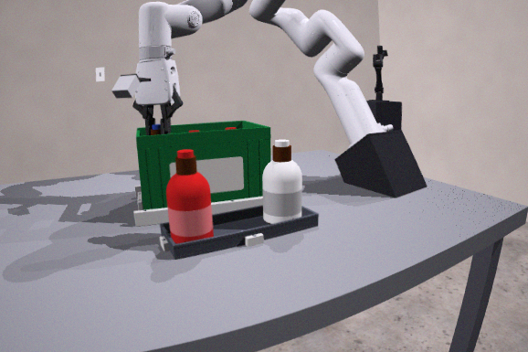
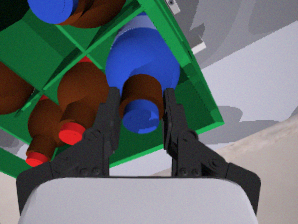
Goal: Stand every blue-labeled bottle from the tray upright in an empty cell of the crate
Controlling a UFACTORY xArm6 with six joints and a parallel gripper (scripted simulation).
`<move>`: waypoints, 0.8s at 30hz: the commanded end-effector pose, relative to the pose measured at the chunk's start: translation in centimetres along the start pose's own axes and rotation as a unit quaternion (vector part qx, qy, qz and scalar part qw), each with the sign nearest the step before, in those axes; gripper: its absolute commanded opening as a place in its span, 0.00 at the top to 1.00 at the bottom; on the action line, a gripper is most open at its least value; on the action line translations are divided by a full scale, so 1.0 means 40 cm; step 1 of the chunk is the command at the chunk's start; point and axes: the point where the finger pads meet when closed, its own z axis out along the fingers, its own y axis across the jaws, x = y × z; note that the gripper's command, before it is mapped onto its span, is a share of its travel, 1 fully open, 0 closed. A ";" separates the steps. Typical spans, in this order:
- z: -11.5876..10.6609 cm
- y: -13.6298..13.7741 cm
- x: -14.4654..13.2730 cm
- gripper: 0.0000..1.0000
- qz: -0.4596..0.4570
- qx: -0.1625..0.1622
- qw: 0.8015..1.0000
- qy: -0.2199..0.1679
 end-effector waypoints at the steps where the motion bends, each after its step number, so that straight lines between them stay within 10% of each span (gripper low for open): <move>1: -0.005 0.003 0.002 1.00 0.001 -0.001 1.000 0.002; 24: 0.009 0.003 0.002 1.00 0.001 -0.001 1.000 0.002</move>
